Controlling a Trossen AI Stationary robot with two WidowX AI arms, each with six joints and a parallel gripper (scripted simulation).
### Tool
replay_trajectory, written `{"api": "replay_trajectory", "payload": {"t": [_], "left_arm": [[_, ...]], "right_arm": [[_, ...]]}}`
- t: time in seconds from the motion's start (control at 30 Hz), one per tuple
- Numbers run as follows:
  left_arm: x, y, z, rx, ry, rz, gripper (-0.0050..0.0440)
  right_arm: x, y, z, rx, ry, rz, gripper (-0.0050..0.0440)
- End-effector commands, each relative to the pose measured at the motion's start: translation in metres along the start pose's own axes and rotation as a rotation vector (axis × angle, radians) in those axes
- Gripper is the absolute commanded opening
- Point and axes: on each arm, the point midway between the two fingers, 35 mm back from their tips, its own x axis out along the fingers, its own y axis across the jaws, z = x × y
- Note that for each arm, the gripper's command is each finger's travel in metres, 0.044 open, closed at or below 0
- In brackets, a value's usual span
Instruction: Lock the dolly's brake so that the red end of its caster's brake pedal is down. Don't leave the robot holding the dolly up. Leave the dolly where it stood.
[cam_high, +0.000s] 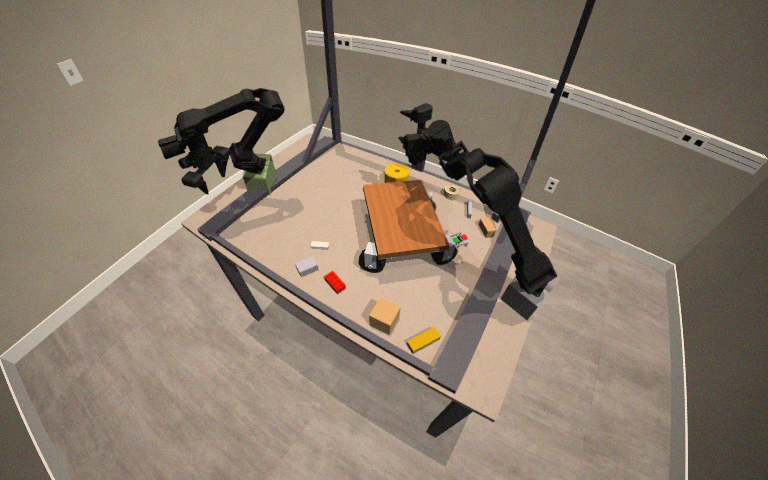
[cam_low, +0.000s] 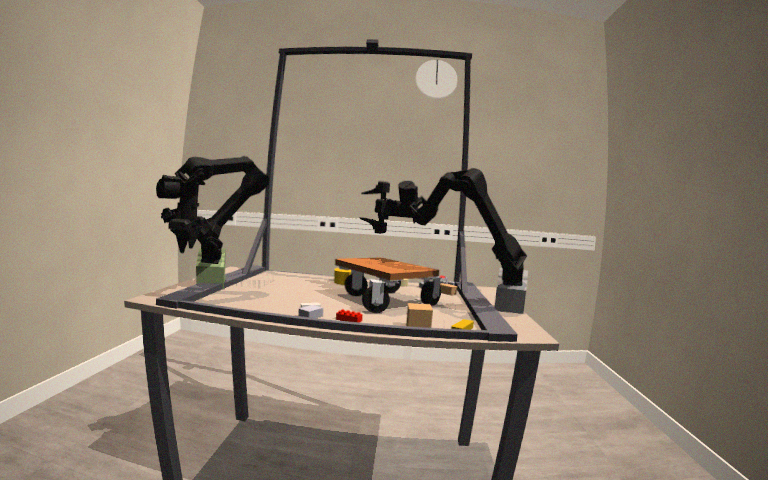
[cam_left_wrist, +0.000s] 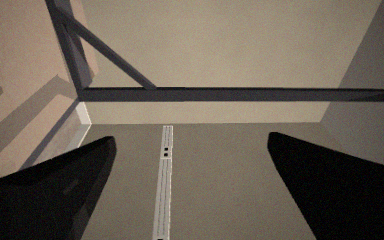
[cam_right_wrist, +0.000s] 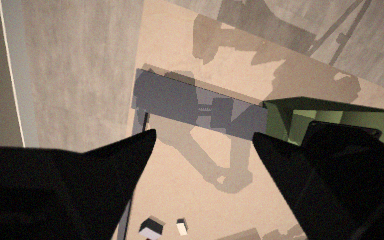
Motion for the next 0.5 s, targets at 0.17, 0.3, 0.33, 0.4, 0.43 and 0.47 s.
{"api": "replay_trajectory", "payload": {"t": [0.17, 0.3, 0.33, 0.4, 0.43, 0.47], "left_arm": [[-0.008, 0.007, -0.006, -0.016, 0.053, 0.101, 0.0272], [-0.020, 0.028, -0.017, -0.022, 0.117, 0.244, 0.0176], [-0.023, 0.033, -0.019, -0.021, 0.129, 0.275, 0.0152], [-0.030, 0.042, -0.022, -0.019, 0.153, 0.337, 0.0104], [-0.034, 0.047, -0.024, -0.018, 0.164, 0.369, 0.0080], [-0.034, 0.047, -0.024, -0.018, 0.164, 0.369, 0.0080]], "right_arm": [[0.011, 0.013, -0.003, -0.275, 0.026, 0.006, 0.0440], [0.025, 0.032, -0.014, -0.613, 0.056, 0.037, 0.0440], [0.027, 0.035, -0.017, -0.679, 0.062, 0.046, 0.0440], [0.033, 0.043, -0.024, -0.810, 0.073, 0.065, 0.0440], [0.035, 0.046, -0.028, -0.876, 0.079, 0.076, 0.0440], [0.035, 0.046, -0.028, -0.876, 0.079, 0.076, 0.0440]]}}
